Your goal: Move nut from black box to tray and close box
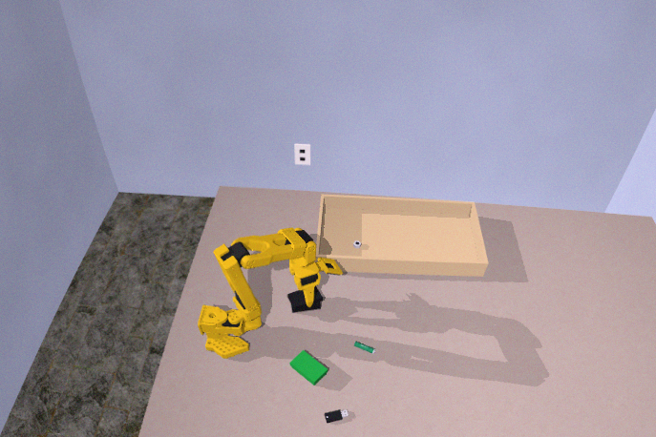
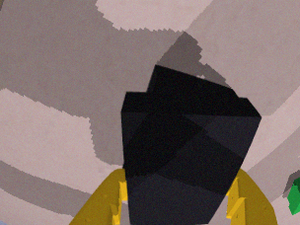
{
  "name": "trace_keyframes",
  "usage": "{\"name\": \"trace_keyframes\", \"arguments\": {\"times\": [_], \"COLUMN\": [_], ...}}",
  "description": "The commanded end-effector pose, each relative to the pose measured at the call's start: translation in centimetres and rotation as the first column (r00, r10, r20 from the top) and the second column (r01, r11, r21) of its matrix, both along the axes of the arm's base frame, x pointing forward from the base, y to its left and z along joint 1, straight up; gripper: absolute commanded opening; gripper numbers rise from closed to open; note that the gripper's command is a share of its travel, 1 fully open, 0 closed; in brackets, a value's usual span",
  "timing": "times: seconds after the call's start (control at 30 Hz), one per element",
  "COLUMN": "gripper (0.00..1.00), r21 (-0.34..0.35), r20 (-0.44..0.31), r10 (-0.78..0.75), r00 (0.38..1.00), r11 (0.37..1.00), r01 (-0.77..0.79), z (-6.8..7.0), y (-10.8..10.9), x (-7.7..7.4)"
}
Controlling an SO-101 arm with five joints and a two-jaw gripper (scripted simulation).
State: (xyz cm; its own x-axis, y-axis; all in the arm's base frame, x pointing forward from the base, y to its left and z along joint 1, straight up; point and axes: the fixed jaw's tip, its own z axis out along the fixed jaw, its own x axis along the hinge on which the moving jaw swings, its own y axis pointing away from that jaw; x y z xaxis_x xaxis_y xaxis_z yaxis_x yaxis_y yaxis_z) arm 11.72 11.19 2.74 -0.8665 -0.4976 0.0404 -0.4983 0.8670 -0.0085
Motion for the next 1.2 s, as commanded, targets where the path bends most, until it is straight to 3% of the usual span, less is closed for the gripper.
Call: {"name": "trace_keyframes", "arguments": {"times": [0.0, 1.17], "gripper": [0.21, 0.21], "r21": [0.027, 0.027], "r20": [0.031, 0.031], "r10": [-0.014, -0.058], "r00": [0.999, 0.998], "r11": [1.000, 0.998], "r01": [0.013, 0.057], "z": [0.42, 0.42], "y": [0.57, 0.69], "x": [0.57, 0.60]}}
